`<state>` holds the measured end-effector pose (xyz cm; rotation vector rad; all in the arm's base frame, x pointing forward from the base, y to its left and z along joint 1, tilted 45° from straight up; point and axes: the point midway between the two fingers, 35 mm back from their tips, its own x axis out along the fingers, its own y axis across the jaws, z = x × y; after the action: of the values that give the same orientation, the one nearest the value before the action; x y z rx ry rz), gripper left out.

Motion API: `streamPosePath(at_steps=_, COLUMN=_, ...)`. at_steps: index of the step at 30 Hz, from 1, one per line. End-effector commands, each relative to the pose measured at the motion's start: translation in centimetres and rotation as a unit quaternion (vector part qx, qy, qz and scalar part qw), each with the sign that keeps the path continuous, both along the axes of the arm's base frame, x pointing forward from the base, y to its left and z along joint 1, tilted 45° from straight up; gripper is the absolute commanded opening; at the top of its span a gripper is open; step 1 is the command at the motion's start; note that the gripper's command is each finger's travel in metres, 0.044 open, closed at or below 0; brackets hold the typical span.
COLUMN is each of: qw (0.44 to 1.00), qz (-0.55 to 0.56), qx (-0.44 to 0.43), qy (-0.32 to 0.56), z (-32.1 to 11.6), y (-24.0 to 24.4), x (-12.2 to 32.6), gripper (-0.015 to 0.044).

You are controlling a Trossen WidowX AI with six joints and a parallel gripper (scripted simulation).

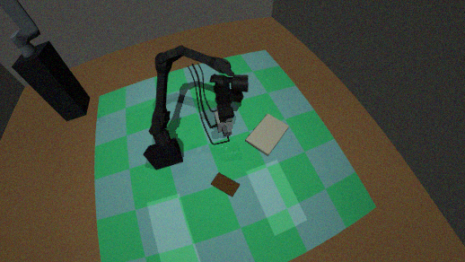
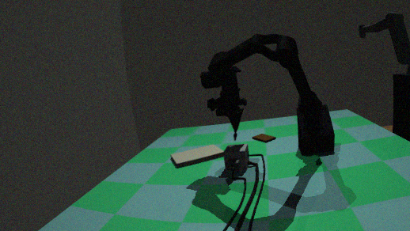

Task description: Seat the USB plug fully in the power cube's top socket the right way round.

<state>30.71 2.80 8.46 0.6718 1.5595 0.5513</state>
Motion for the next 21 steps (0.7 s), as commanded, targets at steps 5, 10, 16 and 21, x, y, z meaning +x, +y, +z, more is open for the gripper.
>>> streamPosePath(at_steps=5, qw=0.994, qz=-0.076, qx=-0.005, qy=0.075, z=-0.02, y=0.01, x=0.01, gripper=0.0)
streamPosePath(at_steps=10, qw=0.985, qz=-0.123, qx=-0.007, qy=0.12, z=-0.02, y=0.01, x=0.01, gripper=0.0)
streamPosePath(at_steps=16, qw=0.969, qz=-0.177, qx=-0.011, qy=0.174, z=-0.02, y=0.01, x=0.01, gripper=0.0)
streamPosePath(at_steps=21, qw=0.95, qz=-0.222, qx=-0.013, qy=0.218, z=-0.02, y=0.01, x=0.01, gripper=0.0)
